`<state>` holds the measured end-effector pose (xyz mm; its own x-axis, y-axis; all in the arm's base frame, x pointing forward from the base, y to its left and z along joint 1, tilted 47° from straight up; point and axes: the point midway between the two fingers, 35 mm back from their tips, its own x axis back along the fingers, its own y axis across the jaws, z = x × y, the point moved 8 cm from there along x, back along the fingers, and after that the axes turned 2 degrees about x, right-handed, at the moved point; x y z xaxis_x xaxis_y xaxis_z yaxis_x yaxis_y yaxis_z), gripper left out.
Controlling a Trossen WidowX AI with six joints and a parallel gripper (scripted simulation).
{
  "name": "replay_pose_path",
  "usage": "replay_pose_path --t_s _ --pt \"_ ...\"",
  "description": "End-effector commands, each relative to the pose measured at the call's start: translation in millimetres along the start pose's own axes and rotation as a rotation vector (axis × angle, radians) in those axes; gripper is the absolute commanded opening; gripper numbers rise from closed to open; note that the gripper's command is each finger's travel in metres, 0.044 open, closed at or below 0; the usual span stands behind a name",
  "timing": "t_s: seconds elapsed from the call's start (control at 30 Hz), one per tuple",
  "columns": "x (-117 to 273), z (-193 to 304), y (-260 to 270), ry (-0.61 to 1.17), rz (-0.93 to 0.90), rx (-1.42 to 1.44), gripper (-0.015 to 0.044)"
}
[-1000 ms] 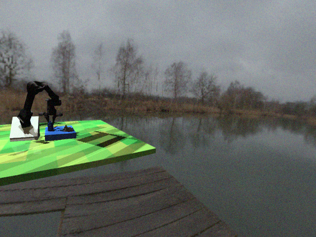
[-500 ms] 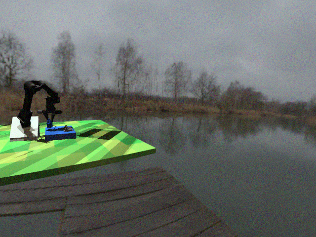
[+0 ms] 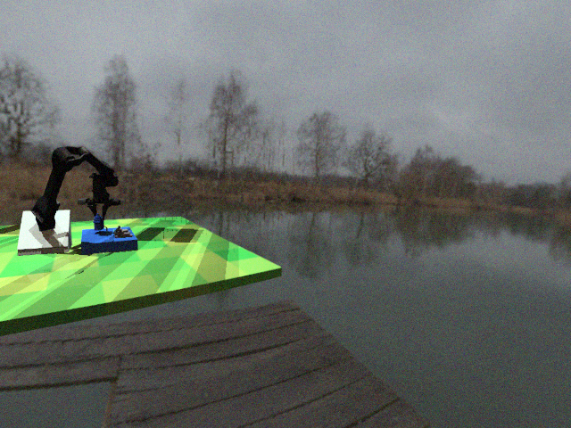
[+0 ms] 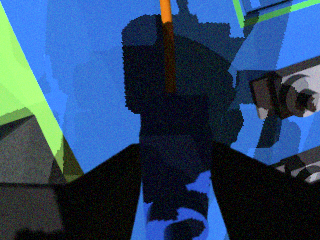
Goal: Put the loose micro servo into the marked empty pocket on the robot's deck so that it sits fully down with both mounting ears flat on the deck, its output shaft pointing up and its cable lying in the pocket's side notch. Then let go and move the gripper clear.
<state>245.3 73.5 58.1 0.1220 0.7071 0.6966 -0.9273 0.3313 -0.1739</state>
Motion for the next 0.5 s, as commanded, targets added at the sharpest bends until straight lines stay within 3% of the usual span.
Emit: replay_pose_path --t_s 0.0,0.47 --pt "1.4 -5.2 -3.0 -0.001 0.006 0.005 0.0" --pt "1.9 -56.3 12.8 -0.005 0.006 0.004 0.0"
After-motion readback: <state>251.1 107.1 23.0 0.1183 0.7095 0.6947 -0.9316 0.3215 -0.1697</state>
